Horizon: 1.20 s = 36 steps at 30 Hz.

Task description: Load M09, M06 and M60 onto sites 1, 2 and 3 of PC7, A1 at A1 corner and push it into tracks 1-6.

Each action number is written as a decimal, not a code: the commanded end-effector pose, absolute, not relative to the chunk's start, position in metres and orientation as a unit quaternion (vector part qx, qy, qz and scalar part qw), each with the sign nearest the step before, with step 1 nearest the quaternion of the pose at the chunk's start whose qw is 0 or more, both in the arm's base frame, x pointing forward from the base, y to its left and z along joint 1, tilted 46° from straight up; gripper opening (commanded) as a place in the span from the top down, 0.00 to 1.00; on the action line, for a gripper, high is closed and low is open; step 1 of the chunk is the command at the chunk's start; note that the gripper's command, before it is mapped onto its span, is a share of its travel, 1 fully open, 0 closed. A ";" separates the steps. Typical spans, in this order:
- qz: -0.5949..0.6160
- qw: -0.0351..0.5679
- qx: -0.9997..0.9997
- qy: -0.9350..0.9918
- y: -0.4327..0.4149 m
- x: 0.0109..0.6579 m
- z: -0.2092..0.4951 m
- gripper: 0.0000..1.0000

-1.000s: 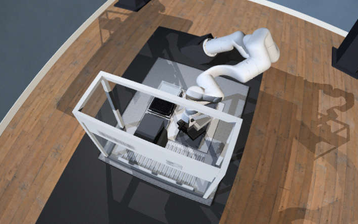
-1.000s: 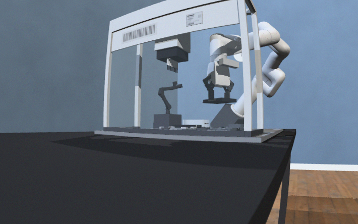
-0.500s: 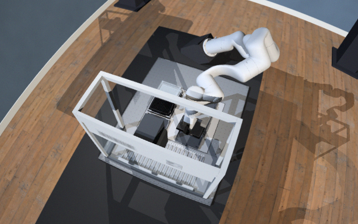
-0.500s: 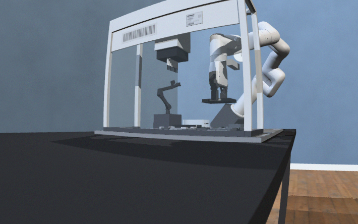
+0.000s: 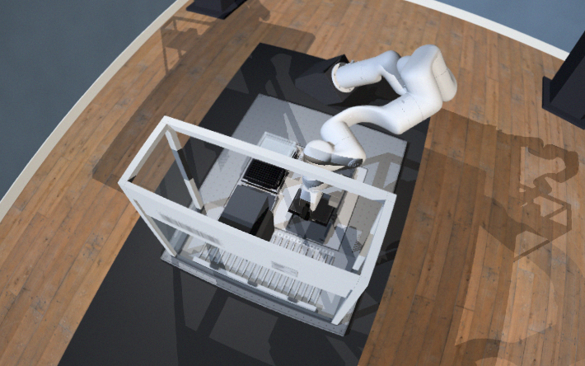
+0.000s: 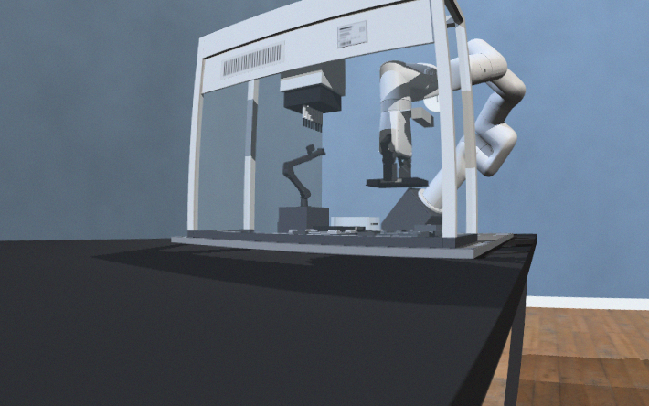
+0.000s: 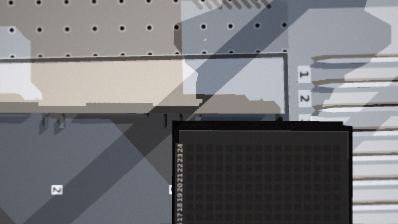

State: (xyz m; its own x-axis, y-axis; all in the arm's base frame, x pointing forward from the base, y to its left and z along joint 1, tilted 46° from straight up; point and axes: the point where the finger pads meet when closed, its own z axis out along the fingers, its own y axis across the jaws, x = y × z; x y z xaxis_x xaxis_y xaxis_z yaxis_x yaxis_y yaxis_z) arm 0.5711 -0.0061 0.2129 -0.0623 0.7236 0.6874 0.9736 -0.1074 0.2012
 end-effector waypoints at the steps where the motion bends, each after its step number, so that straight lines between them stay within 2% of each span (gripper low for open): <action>1: -0.344 0.179 -0.661 -0.642 -0.009 0.572 0.214 1.00; 36: -0.345 0.179 -0.661 -0.642 0.025 0.583 0.180 1.00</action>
